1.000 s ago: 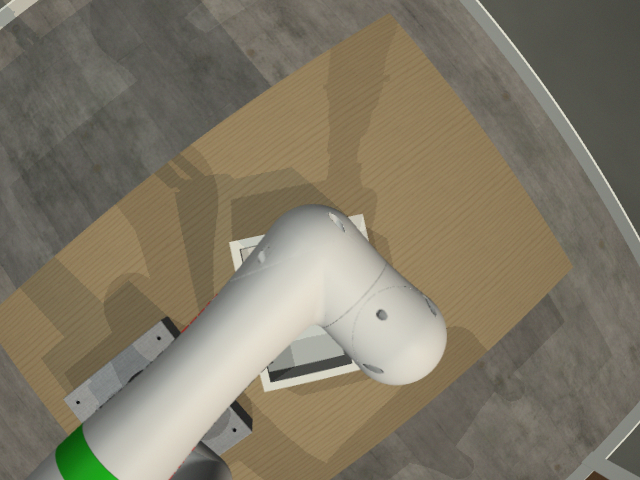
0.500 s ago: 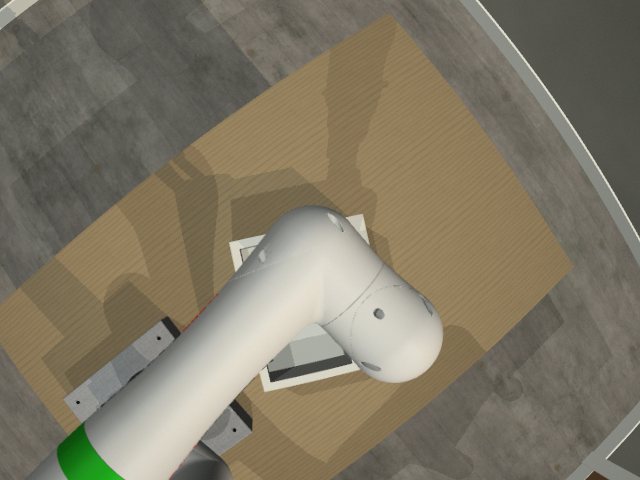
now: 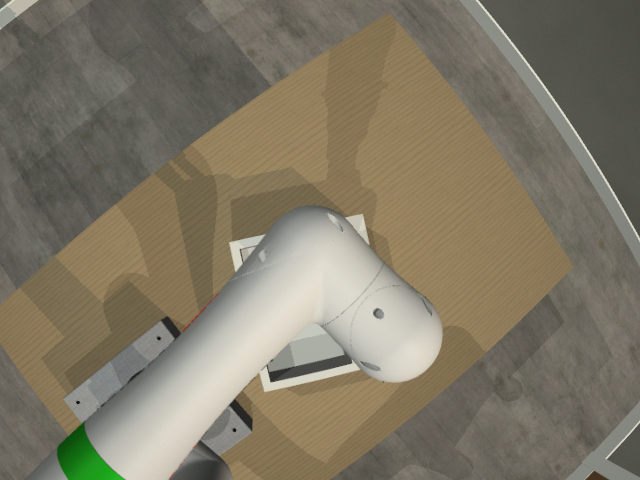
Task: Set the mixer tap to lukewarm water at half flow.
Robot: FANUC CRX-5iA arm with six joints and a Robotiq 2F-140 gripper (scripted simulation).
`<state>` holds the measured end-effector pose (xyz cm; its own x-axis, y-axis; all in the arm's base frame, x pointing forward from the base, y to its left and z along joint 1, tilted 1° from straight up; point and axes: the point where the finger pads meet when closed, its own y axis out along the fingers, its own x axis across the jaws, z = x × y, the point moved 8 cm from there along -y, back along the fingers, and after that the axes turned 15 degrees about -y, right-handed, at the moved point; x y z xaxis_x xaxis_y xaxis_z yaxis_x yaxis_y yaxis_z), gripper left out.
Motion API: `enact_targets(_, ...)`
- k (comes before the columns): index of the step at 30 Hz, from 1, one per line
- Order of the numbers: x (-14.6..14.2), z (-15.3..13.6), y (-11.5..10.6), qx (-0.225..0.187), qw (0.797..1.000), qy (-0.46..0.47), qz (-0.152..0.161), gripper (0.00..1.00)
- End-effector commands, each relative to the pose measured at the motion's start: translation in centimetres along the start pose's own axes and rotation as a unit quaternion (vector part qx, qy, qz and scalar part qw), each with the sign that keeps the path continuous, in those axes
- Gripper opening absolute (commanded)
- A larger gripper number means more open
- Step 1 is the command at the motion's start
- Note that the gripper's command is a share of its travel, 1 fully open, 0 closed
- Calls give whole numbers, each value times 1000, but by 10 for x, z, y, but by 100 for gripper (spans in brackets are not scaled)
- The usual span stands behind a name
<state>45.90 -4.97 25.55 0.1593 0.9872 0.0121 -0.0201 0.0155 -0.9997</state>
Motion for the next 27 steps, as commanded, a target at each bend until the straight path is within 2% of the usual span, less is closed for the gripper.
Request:
enact_targets(1,0,0,0,0,1000,0,0,39)
enact_targets(26,0,0,0,0,1000,0,0,39)
enact_targets(27,0,0,0,0,1000,0,0,0)
